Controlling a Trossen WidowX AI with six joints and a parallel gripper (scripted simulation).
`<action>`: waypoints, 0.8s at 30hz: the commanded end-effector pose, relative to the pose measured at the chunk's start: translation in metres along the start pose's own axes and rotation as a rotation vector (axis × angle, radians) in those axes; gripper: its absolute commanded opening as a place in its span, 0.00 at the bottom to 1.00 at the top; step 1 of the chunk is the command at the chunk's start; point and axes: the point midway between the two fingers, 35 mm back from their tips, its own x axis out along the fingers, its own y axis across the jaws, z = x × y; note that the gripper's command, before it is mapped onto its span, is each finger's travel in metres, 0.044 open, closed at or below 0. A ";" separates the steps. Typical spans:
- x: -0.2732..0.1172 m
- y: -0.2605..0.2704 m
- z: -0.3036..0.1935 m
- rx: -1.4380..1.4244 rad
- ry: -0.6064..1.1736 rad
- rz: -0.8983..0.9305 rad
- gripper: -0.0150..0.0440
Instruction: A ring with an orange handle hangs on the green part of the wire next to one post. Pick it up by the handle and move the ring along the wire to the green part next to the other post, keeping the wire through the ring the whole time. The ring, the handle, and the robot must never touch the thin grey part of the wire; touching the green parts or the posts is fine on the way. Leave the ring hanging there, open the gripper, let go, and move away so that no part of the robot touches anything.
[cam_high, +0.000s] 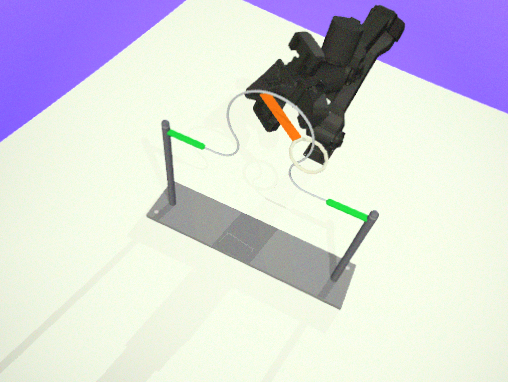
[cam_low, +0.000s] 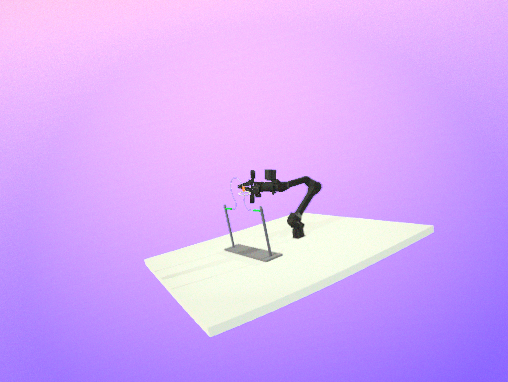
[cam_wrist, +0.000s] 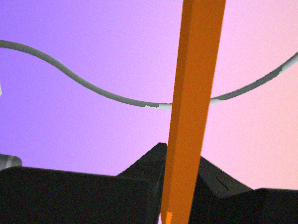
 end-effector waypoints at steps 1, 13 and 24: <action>-0.001 -0.003 -0.001 -0.044 -0.004 -0.032 0.00; 0.000 -0.008 0.000 -0.165 -0.016 -0.109 0.00; 0.000 -0.005 -0.002 -0.222 -0.020 -0.144 0.00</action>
